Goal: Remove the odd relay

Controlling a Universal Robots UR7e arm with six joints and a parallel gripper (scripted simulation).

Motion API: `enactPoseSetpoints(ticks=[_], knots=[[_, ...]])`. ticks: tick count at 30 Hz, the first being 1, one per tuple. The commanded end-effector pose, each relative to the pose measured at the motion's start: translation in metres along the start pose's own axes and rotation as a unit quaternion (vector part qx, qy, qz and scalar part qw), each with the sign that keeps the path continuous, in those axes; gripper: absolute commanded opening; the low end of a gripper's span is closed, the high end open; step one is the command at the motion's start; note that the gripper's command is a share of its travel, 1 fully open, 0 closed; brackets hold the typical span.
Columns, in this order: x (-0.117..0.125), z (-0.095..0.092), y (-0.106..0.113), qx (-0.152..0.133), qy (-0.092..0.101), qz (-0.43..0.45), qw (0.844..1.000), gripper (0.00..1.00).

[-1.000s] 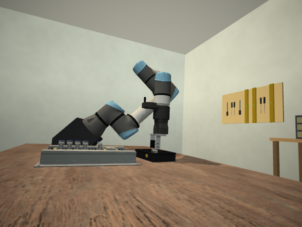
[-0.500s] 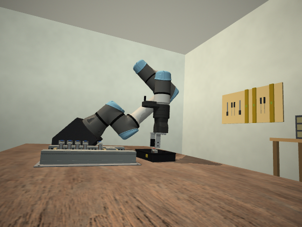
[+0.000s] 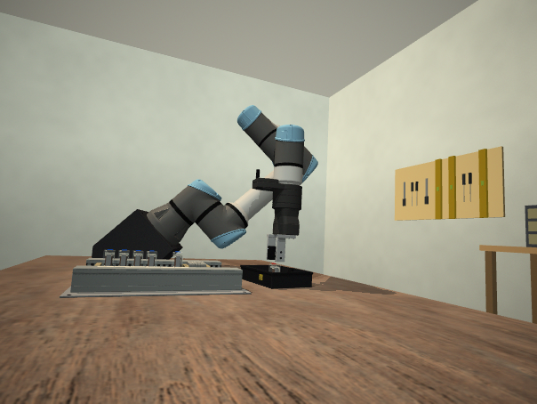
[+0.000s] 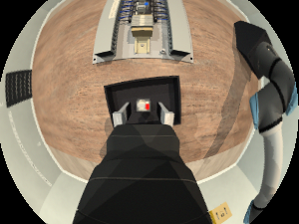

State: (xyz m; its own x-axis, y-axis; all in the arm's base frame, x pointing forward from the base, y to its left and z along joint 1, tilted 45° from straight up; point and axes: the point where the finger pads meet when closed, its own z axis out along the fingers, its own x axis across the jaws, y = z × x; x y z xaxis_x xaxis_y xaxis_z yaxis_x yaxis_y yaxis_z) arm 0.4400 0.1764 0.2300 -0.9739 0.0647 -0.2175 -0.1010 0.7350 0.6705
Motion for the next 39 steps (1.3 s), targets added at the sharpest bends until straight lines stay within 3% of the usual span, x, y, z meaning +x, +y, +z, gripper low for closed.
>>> enactPoseSetpoints(ticks=[1,25,33,39], knots=[[0.000,-0.001,0.000,0.000,0.000,0.000,1.000,0.98],[0.000,-0.003,0.000,0.000,0.000,0.000,1.000,0.98],[0.000,-0.017,0.000,0.000,0.000,0.000,1.000,0.98],[0.000,-0.043,0.000,0.000,0.000,0.000,1.000,0.98]])
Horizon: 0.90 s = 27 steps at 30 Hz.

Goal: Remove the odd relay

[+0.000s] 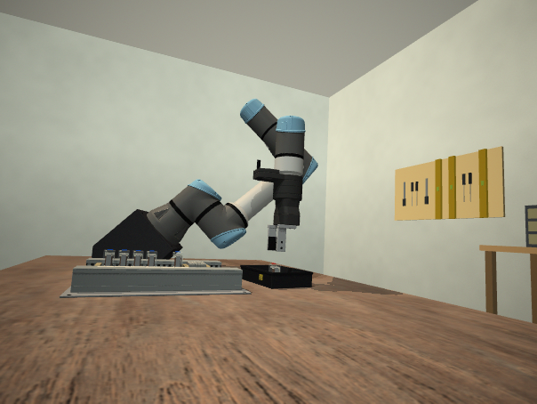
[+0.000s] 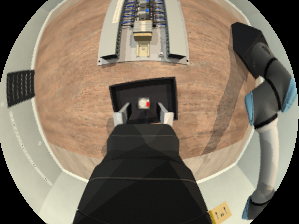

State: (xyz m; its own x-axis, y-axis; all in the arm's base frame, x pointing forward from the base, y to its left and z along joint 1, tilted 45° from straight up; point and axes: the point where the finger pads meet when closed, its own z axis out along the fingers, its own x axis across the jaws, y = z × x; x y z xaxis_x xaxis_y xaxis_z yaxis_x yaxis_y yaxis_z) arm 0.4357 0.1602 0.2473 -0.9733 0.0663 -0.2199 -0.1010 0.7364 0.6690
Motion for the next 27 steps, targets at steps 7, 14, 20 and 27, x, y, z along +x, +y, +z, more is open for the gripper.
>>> enactPoseSetpoints(ticks=[7,14,20,27], knots=[[0.000,-0.048,0.000,-0.001,0.001,0.000,1.000,0.98],[0.000,-0.057,0.000,-0.001,0.001,0.000,1.000,0.98],[0.000,-0.058,0.000,-0.001,0.001,0.000,1.000,0.98],[0.000,-0.058,0.000,-0.001,0.001,0.000,1.000,0.98]])
